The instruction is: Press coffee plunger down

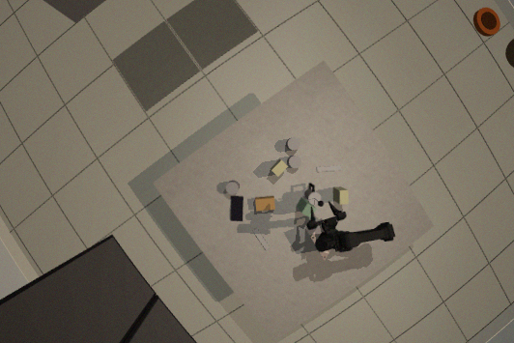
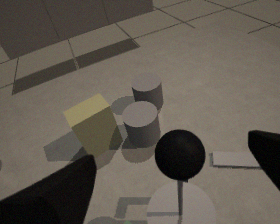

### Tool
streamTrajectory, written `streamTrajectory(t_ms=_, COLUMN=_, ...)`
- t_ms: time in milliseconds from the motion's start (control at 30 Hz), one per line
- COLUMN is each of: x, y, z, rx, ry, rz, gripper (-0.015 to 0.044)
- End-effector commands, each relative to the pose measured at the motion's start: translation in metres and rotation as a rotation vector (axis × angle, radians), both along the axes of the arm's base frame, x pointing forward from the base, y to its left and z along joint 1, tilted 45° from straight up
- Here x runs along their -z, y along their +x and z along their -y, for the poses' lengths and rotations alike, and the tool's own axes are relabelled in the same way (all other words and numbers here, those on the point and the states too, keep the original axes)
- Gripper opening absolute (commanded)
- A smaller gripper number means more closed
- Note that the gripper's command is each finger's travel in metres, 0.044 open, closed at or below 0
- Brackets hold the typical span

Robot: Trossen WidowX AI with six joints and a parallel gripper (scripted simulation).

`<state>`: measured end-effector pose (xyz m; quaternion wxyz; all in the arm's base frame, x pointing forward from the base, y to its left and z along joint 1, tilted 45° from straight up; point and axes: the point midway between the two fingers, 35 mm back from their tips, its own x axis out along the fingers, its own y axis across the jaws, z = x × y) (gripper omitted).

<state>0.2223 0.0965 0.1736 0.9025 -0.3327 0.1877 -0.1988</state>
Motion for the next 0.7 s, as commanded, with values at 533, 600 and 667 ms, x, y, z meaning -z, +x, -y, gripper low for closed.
streamTrajectory(t_ms=533, x=-0.0022, y=0.0052, z=0.0061, rx=0.013, ry=-0.002, rz=0.016, gripper=0.0115)
streamTrajectory(t_ms=600, x=-0.0022, y=0.0052, z=0.0061, rx=0.013, ry=-0.002, rz=0.016, gripper=0.0115)
streamTrajectory(t_ms=667, x=-0.0022, y=0.0052, z=0.0061, rx=0.013, ry=-0.002, rz=0.016, gripper=0.0115)
